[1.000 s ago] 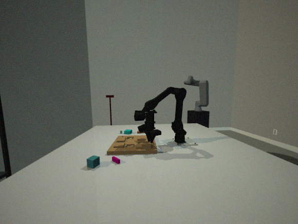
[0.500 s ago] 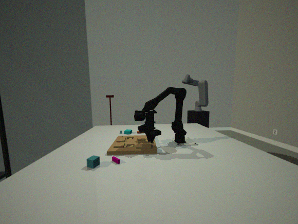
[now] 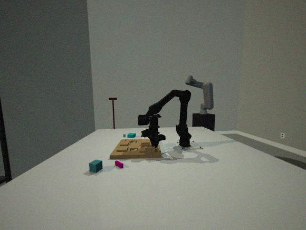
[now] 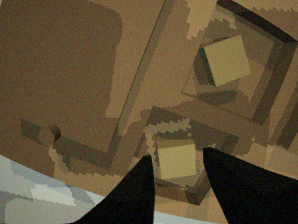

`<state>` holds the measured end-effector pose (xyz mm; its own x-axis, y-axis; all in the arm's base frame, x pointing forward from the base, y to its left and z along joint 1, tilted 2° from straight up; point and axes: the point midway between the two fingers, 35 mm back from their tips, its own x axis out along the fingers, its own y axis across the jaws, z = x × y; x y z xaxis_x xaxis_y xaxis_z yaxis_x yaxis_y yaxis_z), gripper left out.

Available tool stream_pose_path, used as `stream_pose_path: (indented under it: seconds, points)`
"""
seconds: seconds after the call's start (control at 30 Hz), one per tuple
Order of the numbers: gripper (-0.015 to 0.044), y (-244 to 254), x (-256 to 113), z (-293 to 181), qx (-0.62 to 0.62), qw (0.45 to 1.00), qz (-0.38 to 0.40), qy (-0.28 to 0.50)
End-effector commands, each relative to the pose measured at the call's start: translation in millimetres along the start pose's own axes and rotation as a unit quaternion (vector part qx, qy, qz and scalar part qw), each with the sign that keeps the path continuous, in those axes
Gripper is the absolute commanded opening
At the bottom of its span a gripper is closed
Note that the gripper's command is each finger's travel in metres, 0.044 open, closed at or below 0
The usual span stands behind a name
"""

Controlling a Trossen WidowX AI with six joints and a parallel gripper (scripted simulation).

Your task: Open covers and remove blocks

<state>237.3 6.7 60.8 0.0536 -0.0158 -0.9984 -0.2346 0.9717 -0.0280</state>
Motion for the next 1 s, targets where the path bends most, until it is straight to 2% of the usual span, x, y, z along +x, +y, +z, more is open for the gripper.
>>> stream_pose_path:
  seconds: [0.0,0.4,0.97]
  points:
    - [0.0144,-0.3,3.7,-0.8,-0.001,1.0,-0.001,0.001]
    - [0.008,0.1,1.8,-0.4,0.0,1.0,0.0,0.001]
    - [0.008,-0.2,-14.1,0.2,0.0,1.0,0.0,0.001]
